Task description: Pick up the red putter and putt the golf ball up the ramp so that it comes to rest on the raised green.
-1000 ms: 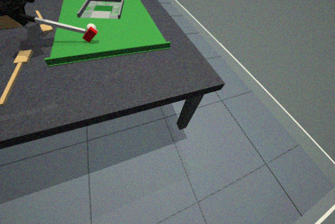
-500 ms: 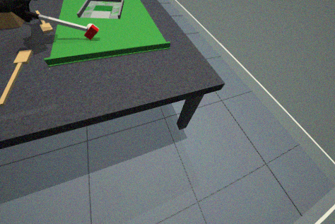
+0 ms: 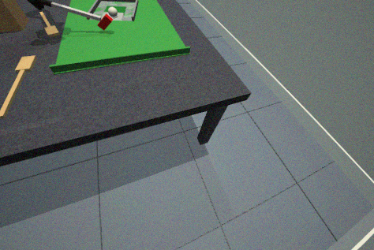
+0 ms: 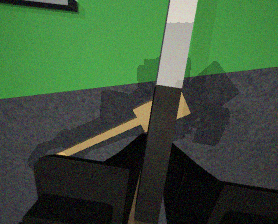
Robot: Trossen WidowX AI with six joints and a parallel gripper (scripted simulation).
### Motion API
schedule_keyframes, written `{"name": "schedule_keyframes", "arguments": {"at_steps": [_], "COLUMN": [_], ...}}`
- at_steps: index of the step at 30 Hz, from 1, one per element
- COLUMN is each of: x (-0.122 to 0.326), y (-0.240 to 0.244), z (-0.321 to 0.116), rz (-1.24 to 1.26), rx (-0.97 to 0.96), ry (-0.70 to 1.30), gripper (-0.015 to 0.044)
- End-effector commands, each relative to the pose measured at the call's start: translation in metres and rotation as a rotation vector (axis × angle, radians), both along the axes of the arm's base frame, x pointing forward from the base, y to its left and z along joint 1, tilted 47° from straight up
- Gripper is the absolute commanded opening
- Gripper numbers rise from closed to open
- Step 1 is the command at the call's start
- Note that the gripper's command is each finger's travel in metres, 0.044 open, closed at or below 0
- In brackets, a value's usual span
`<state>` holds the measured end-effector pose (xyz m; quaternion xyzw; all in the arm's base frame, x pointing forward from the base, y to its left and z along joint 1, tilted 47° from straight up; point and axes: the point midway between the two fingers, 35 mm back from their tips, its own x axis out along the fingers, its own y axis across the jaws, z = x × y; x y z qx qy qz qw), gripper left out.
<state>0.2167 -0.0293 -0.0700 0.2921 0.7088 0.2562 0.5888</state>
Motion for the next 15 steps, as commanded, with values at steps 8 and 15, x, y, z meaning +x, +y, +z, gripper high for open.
{"name": "schedule_keyframes", "arguments": {"at_steps": [8, 15], "x": [0.008, 0.008], "y": [-0.028, -0.028], "z": [0.026, 0.026], "rz": [-0.009, -0.009], "rx": [-0.009, -0.009], "ry": [-0.018, -0.018], "gripper": [0.0000, 0.0000]}}
